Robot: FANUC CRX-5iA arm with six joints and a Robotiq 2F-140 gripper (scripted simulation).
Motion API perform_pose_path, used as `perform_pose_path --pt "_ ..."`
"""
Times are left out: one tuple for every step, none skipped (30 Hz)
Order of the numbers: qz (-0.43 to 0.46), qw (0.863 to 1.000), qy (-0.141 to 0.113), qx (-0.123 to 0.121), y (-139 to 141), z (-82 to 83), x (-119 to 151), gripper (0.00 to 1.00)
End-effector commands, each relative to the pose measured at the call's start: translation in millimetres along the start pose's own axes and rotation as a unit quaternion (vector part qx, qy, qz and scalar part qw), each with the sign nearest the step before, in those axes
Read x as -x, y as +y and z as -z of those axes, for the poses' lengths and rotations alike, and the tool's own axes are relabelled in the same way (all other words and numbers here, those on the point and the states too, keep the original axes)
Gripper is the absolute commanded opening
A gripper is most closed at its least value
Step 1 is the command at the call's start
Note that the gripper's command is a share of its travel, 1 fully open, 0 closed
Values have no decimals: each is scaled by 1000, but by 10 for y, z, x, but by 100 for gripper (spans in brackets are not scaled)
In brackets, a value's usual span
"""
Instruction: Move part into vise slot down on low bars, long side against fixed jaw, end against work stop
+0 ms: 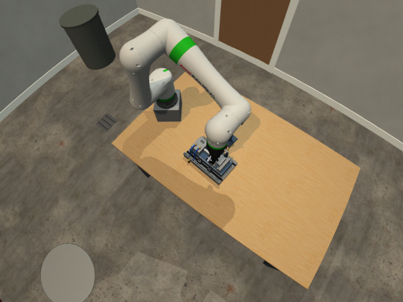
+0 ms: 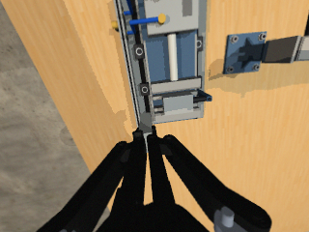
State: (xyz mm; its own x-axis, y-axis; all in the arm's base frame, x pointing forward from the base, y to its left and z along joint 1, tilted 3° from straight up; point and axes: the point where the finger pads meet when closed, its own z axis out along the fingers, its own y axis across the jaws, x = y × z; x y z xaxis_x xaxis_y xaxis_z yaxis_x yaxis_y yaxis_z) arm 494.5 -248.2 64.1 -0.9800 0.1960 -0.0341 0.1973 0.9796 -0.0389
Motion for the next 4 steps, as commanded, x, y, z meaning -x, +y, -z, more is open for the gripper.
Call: perform_pose_path --pt "0 1000 0 0 0 2 2 0" --pt "0 1000 0 0 0 2 2 0" --pt "0 1000 0 0 0 2 2 0" --pt "0 1000 0 0 0 2 2 0"
